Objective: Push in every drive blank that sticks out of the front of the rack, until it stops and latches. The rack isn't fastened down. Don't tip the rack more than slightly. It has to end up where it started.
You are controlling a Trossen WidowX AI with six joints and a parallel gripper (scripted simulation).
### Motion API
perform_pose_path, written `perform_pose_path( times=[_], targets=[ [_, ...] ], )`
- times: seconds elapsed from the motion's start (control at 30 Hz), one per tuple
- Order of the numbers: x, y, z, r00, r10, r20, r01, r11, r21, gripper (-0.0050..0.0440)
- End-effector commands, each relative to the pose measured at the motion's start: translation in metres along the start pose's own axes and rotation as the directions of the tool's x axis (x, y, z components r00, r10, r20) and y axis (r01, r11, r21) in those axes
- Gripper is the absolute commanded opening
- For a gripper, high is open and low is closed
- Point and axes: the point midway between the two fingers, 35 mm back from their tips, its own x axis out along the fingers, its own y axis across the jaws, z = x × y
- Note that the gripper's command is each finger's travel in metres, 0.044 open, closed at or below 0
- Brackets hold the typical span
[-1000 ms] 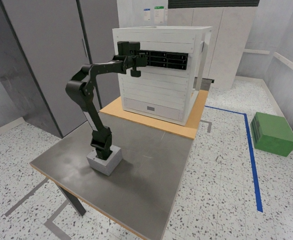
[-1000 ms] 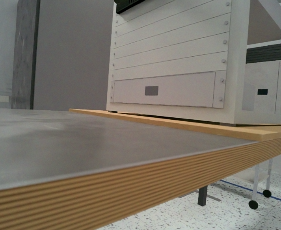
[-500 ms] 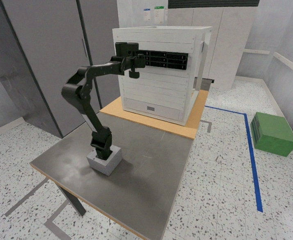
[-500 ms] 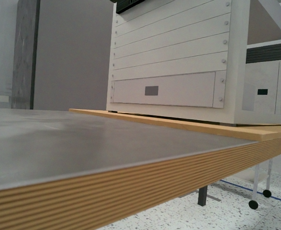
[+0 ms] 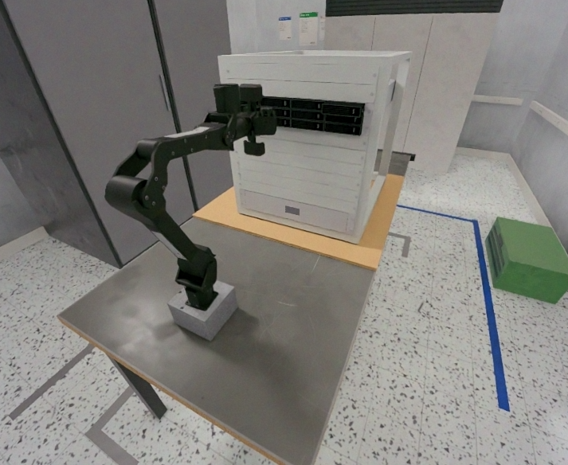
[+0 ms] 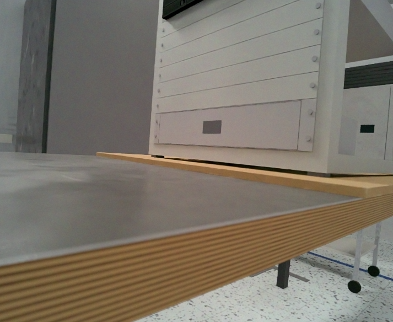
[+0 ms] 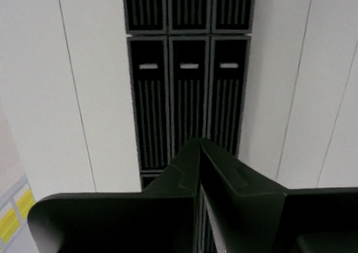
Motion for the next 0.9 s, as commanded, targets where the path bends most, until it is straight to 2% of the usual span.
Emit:
perform_pose_path(
  times=[0.0, 0.2, 0.47, 0.6, 0.87],
  targets=[
    [-0.010, -0.002, -0.001, 1.000, 0.023, -0.001, -0.023, 1.000, 0.003, -0.0050],
    [-0.016, -0.021, -0.002, 1.000, 0.023, -0.001, -0.023, 1.000, 0.003, -0.0050],
    [-0.009, -0.022, -0.002, 1.000, 0.023, -0.001, -0.023, 1.000, 0.003, -0.0050],
    [0.001, -0.022, -0.002, 1.000, 0.023, -0.001, -0.023, 1.000, 0.003, -0.0050],
    [0.001, -0.022, -0.002, 1.000, 0.023, -0.001, -0.023, 1.000, 0.003, -0.0050]
  ],
)
